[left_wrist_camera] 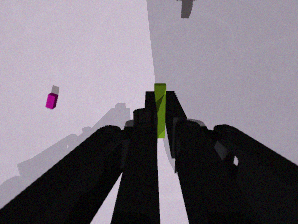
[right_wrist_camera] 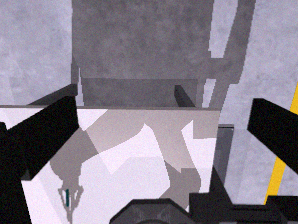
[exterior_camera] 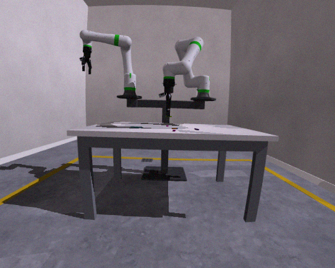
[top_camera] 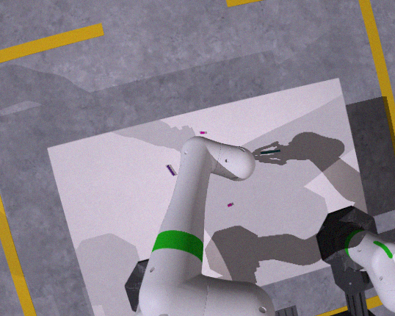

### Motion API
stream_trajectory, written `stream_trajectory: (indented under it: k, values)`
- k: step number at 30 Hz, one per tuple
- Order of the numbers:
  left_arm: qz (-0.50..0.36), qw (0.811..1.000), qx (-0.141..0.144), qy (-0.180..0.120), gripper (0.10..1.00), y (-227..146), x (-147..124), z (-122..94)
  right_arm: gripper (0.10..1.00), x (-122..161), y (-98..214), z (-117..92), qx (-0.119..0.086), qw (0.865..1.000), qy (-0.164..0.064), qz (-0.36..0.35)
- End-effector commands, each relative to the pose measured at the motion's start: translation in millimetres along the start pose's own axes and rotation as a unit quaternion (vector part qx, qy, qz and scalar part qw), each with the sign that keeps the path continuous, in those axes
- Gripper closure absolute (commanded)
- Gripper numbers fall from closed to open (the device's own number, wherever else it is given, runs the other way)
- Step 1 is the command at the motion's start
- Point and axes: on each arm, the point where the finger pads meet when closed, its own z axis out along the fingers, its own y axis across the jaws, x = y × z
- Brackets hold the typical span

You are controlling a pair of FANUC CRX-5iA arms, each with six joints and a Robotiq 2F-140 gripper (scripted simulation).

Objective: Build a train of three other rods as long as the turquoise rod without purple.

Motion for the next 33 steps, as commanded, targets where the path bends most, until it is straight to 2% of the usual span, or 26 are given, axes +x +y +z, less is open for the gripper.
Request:
stream_trajectory:
  k: [1,14,19,21,33]
  values:
    - [0.000,1.000,0.000,0.001,0.974,-1,1,-1,0.098,0,0,-1,0.000,1.000,0.001,0.000]
    - [0.000,1.000,0.000,0.001,0.974,-1,1,6,0.098,0,0,-1,0.000,1.000,0.001,0.000]
    - [0.000,1.000,0.000,0.001,0.974,-1,0,22,0.098,0,0,-1,0.000,1.000,0.001,0.000]
    - [0.000,1.000,0.000,0.001,0.974,-1,0,22,0.098,0,0,-1,0.000,1.000,0.001,0.000]
    - [0.000,1.000,0.000,0.001,0.974,-1,0,73,0.098,0,0,-1,0.000,1.000,0.001,0.000]
